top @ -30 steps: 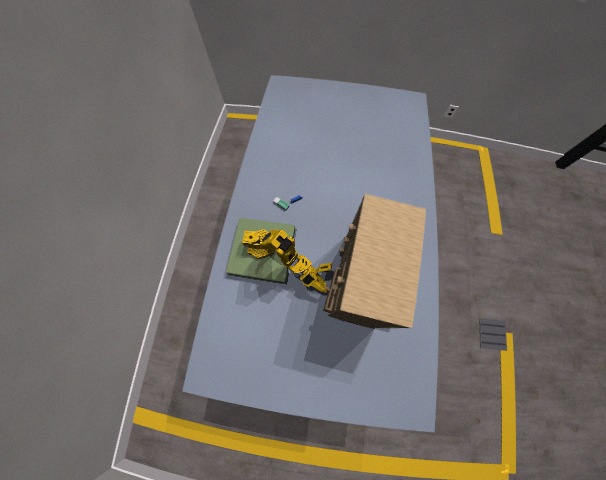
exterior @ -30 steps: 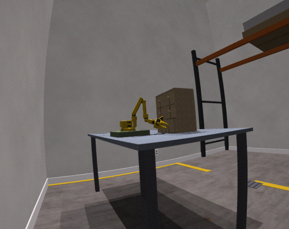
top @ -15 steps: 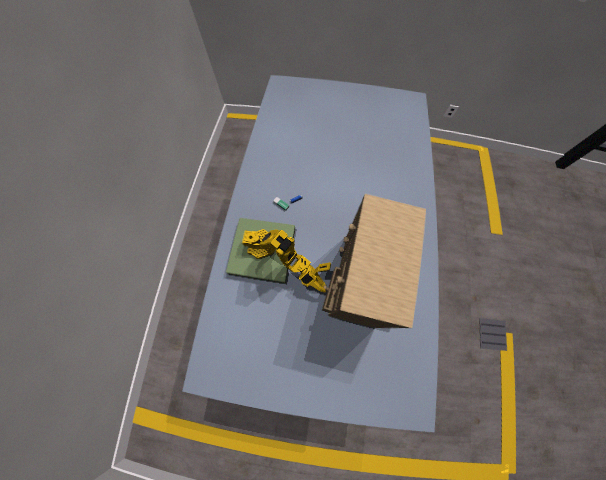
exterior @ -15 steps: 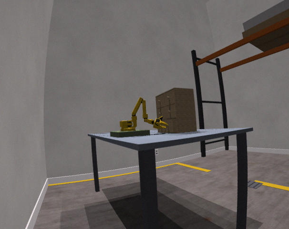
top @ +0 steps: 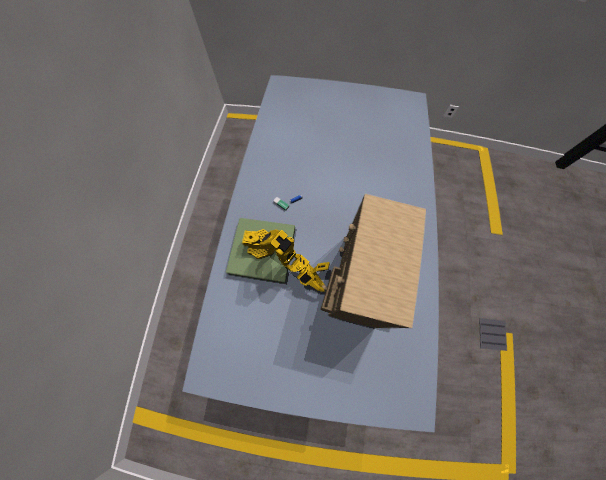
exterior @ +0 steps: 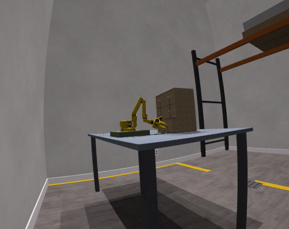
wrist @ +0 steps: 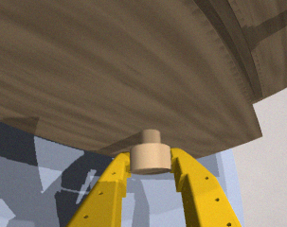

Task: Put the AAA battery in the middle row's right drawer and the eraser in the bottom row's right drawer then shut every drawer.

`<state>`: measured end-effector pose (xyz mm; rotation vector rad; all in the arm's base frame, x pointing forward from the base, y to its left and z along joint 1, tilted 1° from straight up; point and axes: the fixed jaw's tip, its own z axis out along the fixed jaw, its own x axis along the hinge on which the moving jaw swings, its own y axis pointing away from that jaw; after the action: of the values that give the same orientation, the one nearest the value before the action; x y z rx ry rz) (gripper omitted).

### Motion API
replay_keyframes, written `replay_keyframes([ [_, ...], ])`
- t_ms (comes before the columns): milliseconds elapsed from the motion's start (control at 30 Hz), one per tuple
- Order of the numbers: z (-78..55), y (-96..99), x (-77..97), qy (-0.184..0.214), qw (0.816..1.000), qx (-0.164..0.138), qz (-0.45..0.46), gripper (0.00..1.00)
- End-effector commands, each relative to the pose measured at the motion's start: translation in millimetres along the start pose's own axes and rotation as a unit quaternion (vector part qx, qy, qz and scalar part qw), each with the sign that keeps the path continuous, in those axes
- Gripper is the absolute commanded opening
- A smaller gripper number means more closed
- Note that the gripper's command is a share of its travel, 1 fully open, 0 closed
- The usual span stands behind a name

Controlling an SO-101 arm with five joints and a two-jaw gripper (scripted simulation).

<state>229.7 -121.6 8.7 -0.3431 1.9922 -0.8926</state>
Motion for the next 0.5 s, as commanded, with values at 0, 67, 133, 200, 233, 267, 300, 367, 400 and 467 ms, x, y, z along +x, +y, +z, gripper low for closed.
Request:
replay_keyframes([
  [0,-3.6,0.0,0.1,0.000,1.000,0.000,-0.003,0.00],
  [67,-3.6,0.0,0.1,0.000,1.000,0.000,-0.003,0.00],
  [133,-3.6,0.0,0.1,0.000,1.000,0.000,-0.003,0.00],
  [200,-3.6,0.0,0.1,0.000,1.000,0.000,-0.003,0.00],
  [233,-3.6,0.0,0.1,0.000,1.000,0.000,-0.003,0.00],
  [267,-3.6,0.0,0.1,0.000,1.000,0.000,-0.003,0.00],
  [300,-3.6,0.0,0.1,0.000,1.000,0.000,-0.003,0.00],
  [367,-4.7,0.0,0.7,0.001,1.000,0.000,-0.002,0.00],
  [400,-5.2,0.0,1.0,0.001,1.000,0.000,-0.002,0.00],
  [467,-6.2,0.0,1.6,0.002,1.000,0.001,-0.002,0.00],
])
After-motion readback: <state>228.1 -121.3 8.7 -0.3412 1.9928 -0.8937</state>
